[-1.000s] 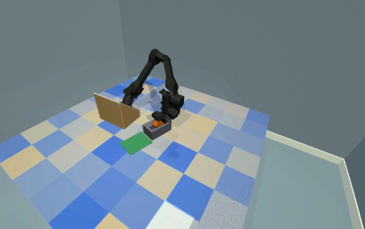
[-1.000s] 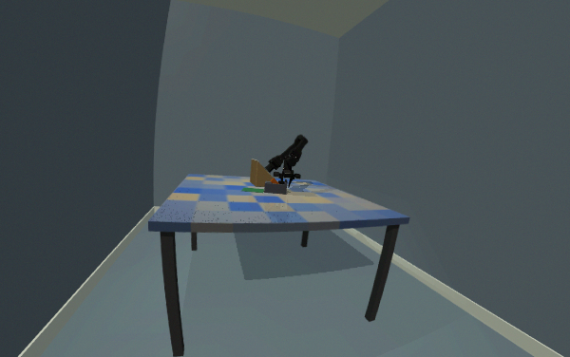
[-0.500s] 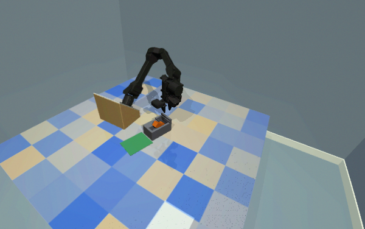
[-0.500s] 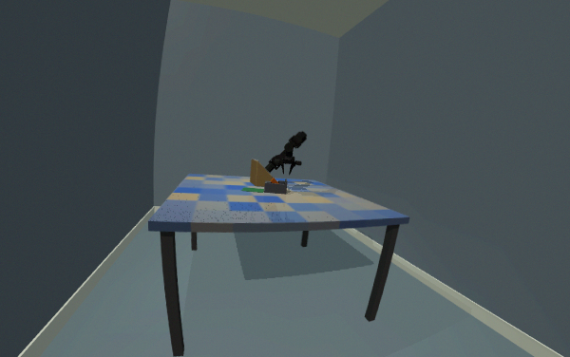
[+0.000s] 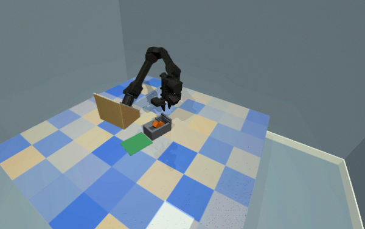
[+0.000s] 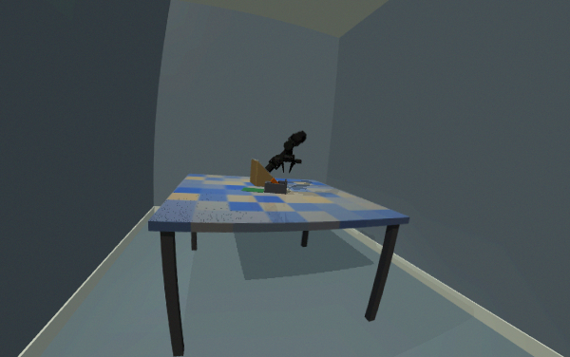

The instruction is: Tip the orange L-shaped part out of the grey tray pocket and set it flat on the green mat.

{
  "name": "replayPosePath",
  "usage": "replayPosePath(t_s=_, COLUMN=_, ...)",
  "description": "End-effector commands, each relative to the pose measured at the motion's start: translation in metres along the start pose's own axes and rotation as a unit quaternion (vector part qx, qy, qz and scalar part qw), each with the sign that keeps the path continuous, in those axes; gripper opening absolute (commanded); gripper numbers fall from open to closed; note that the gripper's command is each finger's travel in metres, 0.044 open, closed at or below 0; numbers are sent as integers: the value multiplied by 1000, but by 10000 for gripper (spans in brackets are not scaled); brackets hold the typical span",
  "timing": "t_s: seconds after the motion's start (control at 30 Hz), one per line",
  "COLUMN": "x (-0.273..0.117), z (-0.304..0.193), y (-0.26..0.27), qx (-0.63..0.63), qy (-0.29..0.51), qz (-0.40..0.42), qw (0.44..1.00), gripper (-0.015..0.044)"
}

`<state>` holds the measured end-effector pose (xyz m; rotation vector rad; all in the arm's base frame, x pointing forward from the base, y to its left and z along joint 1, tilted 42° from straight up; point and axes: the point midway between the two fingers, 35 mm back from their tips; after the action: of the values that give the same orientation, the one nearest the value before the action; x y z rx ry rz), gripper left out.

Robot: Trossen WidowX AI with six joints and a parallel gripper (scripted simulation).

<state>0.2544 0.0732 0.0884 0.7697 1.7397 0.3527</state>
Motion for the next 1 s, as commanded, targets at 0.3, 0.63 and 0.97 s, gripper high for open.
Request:
replayPosePath(t_s=0.3, x=0, z=0, y=0, qx=2, qy=-1, qz=0, qw=1000, gripper=180)
replayPosePath(t_s=0.63, x=-2, z=9, y=-20, qx=-215, qy=0, qz=-3, qw=977, gripper=280)
replayPosePath(t_s=0.97, x=-4, z=20, y=-60, qx=-597, qy=6, qz=-2, qw=802, gripper=280)
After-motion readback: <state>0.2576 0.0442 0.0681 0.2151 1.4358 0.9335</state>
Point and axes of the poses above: the point midway between the two fingers, 35 mm back from their tips, its own x axis out along the fingers, its own y axis across the jaws, z = x × y, and after that the axes turned 11 degrees about x, right-handed
